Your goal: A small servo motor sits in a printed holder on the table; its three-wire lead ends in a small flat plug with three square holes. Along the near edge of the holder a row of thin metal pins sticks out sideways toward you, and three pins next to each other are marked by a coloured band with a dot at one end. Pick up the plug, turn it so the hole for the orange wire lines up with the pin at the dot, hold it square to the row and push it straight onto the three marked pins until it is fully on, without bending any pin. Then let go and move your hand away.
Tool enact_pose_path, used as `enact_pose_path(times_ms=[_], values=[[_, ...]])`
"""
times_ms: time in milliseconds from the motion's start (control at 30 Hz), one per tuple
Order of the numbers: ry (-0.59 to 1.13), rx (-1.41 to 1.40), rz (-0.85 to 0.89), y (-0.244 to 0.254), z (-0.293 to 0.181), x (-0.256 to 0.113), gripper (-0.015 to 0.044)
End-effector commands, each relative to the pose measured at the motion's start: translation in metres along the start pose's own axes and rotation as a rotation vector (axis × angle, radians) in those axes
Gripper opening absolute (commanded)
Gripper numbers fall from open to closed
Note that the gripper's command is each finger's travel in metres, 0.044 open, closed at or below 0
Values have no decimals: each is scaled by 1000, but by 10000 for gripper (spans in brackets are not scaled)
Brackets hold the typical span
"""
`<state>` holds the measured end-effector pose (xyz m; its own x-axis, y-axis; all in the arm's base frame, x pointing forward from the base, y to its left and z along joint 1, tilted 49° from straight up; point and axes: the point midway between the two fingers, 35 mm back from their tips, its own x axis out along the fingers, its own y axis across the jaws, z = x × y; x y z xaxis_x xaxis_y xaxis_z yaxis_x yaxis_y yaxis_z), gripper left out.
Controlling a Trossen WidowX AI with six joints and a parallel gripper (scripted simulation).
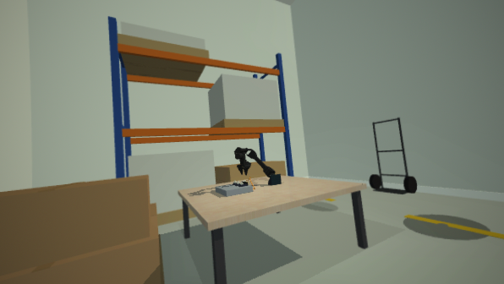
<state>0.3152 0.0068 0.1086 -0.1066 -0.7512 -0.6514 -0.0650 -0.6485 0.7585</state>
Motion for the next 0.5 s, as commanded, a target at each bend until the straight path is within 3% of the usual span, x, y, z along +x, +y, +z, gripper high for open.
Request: enact_pose_path(times_ms=[0, 467], values=[[-2, 5, -5, -1, 0, -1, 440], [-2, 5, -5, -1, 0, -1, 440]])
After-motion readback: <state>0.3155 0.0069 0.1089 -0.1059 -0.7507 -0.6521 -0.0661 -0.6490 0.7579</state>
